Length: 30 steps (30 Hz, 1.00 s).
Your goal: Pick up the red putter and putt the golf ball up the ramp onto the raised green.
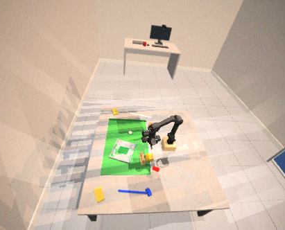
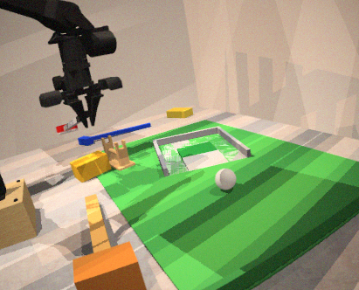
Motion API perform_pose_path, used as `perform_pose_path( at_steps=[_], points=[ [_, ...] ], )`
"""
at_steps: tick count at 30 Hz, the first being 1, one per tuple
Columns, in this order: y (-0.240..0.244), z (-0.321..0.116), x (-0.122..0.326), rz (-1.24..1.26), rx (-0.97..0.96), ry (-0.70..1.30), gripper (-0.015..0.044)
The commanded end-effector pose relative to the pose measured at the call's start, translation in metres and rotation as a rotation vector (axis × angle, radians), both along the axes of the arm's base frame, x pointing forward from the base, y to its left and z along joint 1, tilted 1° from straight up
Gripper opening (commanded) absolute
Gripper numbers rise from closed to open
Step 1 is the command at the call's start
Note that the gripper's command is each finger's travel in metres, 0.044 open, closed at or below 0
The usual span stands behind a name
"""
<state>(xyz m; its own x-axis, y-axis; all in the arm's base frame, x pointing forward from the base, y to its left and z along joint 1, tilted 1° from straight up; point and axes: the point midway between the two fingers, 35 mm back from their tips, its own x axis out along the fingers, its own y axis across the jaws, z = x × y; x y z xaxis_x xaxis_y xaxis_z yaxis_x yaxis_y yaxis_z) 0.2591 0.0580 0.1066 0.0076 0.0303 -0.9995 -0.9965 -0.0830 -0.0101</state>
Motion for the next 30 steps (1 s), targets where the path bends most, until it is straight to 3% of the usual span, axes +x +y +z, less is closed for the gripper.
perform_pose_path(
  at_steps=[1,30],
  points=[
    [-0.002,-0.001,0.000,-0.018,0.006,0.005,0.0000],
    [-0.074,0.007,-0.016,-0.960,0.343,0.269,0.0000]
  ],
)
